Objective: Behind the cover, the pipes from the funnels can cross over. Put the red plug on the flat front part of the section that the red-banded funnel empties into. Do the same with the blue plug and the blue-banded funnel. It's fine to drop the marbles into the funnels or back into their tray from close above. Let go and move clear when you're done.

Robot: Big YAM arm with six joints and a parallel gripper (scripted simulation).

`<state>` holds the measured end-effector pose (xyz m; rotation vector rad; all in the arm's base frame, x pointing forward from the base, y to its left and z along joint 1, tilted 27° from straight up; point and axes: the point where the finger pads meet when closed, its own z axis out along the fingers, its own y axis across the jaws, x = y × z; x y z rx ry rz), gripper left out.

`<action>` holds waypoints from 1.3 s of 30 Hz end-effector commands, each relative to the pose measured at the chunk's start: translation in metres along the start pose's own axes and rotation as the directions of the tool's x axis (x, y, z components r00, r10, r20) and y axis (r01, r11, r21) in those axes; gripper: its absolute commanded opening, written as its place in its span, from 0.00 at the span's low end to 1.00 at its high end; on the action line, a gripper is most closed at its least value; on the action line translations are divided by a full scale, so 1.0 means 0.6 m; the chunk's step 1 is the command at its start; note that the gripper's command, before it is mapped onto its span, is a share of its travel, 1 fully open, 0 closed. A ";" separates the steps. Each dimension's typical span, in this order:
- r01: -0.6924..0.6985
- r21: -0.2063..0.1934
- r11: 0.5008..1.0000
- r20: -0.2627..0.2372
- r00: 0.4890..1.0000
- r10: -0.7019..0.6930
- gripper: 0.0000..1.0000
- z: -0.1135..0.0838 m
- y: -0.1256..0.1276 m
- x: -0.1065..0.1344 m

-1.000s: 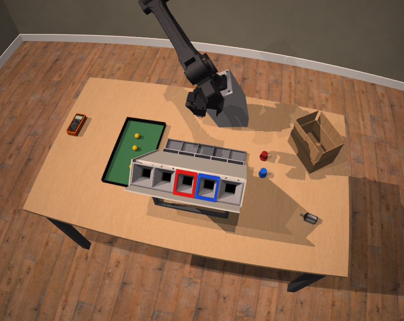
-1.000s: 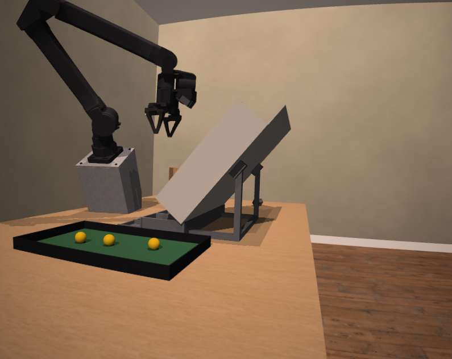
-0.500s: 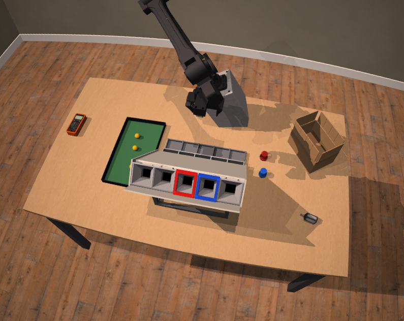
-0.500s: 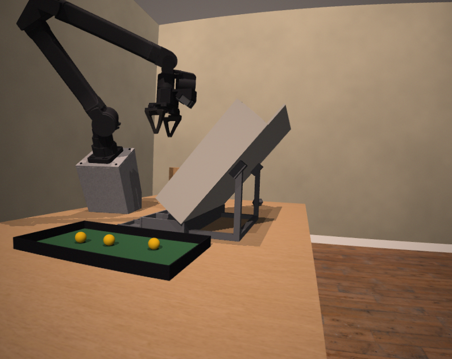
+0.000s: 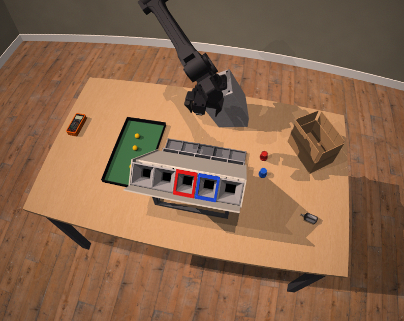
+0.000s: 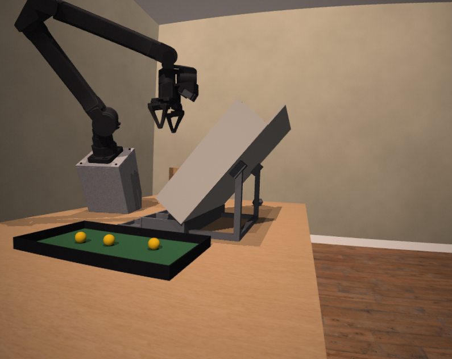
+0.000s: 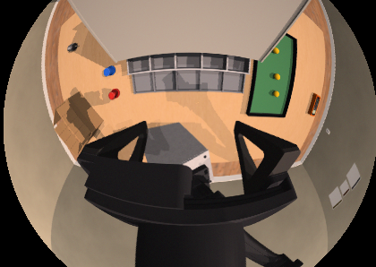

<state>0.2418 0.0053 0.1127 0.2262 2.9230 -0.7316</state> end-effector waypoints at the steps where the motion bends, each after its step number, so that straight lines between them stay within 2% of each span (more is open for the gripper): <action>1: -0.015 -0.048 0.999 0.113 0.993 0.020 1.00 -0.057 0.010 -0.066; 7: -0.018 -0.049 0.999 0.236 0.971 0.030 1.00 -0.104 0.006 -0.121; 9: -0.018 -0.049 0.999 0.236 0.971 0.030 1.00 -0.104 0.006 -0.121; 10: -0.033 -0.036 0.999 0.238 0.971 0.040 1.00 -0.100 -0.001 -0.135; 14: -0.014 -0.044 0.999 0.360 0.932 0.029 1.00 -0.151 0.007 -0.180; 17: -0.037 -0.044 0.998 0.423 0.905 0.052 1.00 -0.175 -0.008 -0.215; 22: -0.027 -0.042 0.999 0.514 0.857 0.044 1.00 -0.211 -0.004 -0.261; 24: -0.027 -0.040 0.999 0.543 0.838 0.044 1.00 -0.223 -0.004 -0.278; 26: -0.027 -0.040 0.999 0.543 0.838 0.044 1.00 -0.223 -0.004 -0.278; 33: -0.036 -0.039 0.999 0.631 0.774 0.053 1.00 -0.260 -0.013 -0.329; 39: -0.037 -0.039 0.999 0.685 0.726 0.054 1.00 -0.286 -0.016 -0.360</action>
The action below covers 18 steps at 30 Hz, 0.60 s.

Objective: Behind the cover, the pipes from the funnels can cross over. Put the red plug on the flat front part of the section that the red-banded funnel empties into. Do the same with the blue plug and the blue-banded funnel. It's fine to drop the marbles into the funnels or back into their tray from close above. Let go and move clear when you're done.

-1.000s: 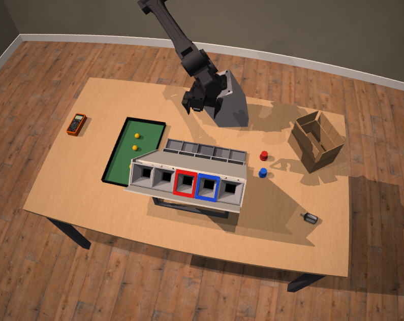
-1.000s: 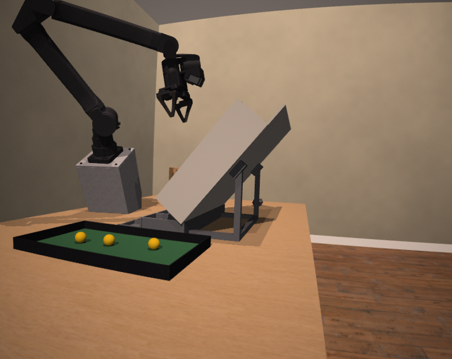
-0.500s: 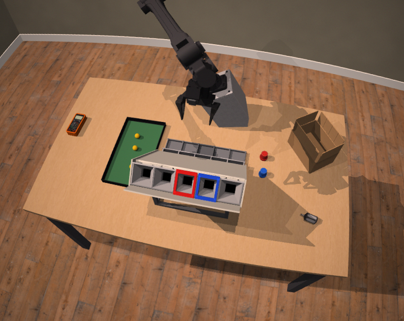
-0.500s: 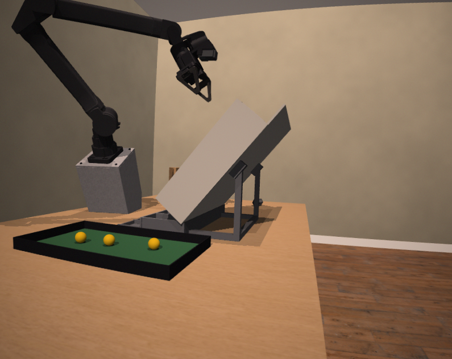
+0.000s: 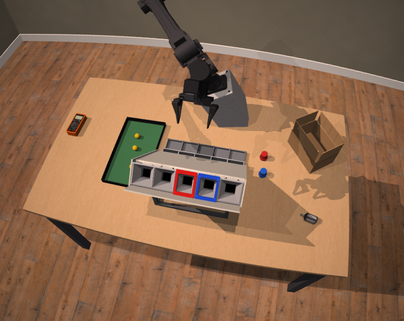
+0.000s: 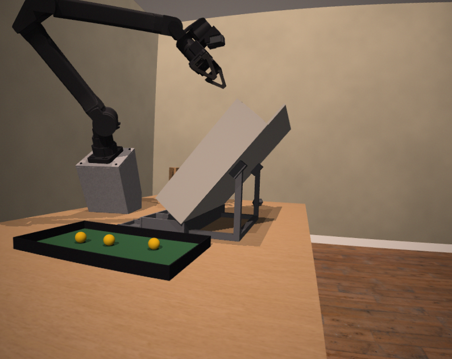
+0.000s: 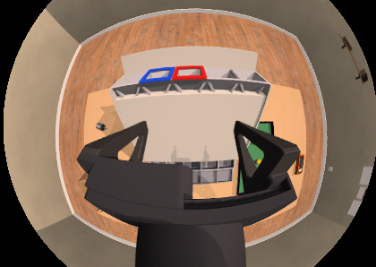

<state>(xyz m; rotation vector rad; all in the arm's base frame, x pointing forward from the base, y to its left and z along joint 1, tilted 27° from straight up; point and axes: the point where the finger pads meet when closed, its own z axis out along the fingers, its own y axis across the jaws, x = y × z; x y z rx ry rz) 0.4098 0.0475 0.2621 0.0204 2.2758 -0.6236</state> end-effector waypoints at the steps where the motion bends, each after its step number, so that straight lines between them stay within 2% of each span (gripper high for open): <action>1: -0.013 -0.006 1.000 0.091 0.996 0.014 1.00 -0.009 -0.008 -0.085; 13: -0.008 -0.011 1.000 0.157 0.988 0.010 1.00 -0.013 -0.003 -0.120; 18: -0.010 -0.009 1.000 0.165 0.986 0.011 1.00 -0.012 -0.005 -0.126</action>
